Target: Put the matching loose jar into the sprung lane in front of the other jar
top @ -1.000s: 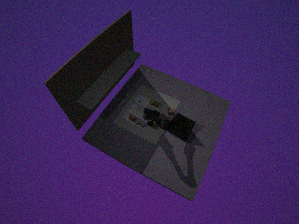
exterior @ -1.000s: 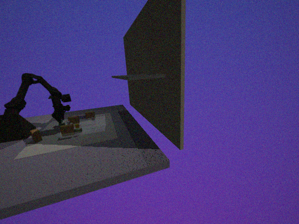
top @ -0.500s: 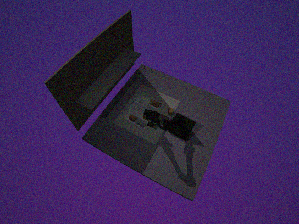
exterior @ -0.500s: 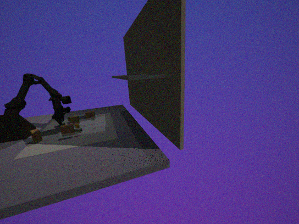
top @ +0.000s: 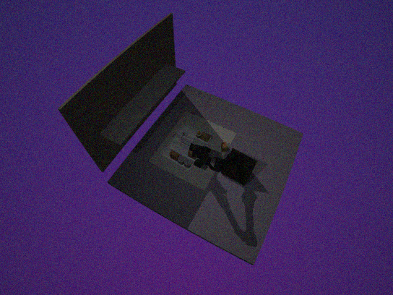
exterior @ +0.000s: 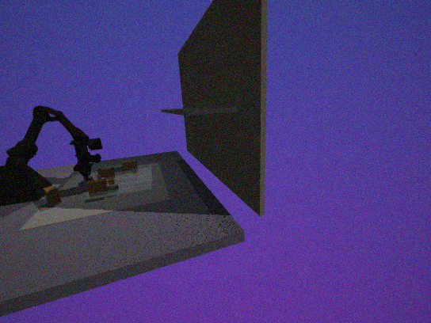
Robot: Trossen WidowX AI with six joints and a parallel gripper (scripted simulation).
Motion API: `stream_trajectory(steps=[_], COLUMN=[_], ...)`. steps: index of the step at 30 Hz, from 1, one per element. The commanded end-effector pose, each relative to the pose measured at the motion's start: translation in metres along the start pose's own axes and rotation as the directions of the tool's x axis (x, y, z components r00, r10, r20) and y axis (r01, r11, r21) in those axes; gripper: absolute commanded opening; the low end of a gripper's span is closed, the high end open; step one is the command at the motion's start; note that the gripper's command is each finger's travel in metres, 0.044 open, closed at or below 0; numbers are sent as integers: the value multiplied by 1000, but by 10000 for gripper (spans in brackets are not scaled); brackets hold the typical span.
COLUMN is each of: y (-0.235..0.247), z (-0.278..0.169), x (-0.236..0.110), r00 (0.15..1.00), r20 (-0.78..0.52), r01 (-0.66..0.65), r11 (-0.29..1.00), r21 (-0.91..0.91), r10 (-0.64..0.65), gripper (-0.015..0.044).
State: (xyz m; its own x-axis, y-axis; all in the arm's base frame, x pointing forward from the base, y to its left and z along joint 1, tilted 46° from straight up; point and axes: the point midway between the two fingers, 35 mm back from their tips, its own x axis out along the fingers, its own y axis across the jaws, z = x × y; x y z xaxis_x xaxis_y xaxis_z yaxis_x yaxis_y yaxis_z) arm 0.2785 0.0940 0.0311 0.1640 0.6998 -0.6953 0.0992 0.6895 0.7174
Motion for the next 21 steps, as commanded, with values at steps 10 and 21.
stream_trajectory(steps=[10, 21], y=[-4, -2], z=[9, 6], x=[-67, -100], r00=[1000, 1000], r20=[9, 12], r01=[12, 2], r11=[1000, 1000], r21=[-1, -8], r10=[-12, -2], gripper=[0, 0])
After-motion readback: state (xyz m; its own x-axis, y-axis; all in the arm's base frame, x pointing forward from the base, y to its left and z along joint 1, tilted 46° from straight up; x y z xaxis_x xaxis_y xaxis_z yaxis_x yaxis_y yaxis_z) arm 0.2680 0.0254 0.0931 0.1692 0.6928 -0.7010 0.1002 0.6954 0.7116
